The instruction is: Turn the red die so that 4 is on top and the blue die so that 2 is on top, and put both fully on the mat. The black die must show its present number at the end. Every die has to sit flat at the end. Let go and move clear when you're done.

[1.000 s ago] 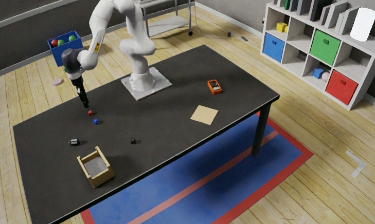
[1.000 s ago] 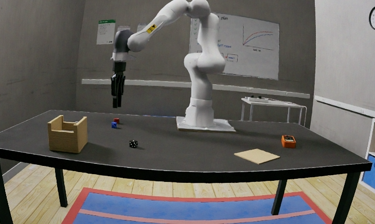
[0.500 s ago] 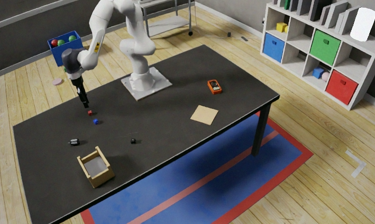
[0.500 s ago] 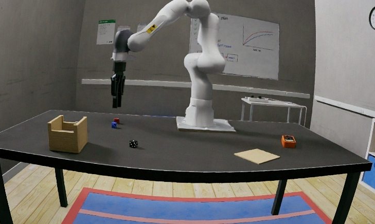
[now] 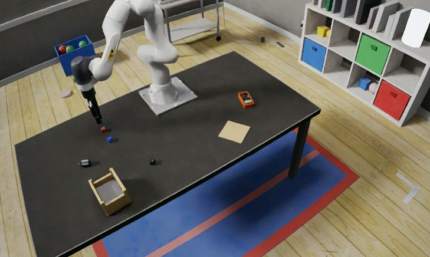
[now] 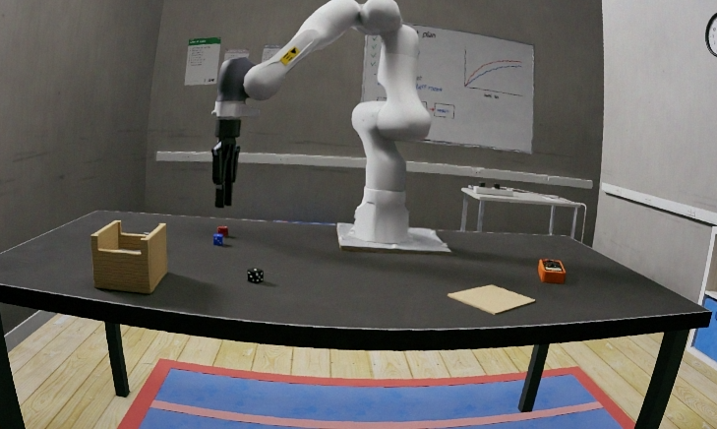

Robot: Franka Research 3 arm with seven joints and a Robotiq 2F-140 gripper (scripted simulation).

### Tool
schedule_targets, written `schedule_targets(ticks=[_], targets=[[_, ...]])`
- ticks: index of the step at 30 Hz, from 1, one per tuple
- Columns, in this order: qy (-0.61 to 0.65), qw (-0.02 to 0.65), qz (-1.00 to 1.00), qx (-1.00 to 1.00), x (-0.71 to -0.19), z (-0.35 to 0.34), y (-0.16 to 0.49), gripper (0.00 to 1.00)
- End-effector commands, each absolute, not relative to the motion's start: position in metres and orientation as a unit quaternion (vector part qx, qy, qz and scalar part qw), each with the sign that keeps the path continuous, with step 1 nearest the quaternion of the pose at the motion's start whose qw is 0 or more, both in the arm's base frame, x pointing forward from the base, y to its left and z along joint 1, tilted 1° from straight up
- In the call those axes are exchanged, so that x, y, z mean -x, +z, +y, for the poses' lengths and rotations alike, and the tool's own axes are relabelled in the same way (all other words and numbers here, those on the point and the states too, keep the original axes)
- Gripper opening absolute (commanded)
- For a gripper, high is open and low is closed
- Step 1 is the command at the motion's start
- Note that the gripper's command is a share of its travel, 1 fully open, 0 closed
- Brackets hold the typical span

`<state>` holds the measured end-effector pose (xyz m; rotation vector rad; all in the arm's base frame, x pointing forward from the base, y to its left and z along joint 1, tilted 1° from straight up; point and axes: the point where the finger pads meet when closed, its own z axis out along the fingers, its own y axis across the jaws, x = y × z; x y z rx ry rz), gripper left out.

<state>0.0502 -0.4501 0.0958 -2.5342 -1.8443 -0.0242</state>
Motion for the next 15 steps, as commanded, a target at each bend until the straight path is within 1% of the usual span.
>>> schedule_targets(ticks=[1,15], targets=[[-0.008,0.003,-0.587,0.810,-0.050,-0.450,0.093,0.32],[-0.008,0.003,-0.587,0.810,-0.051,-0.450,0.077,0.32]])
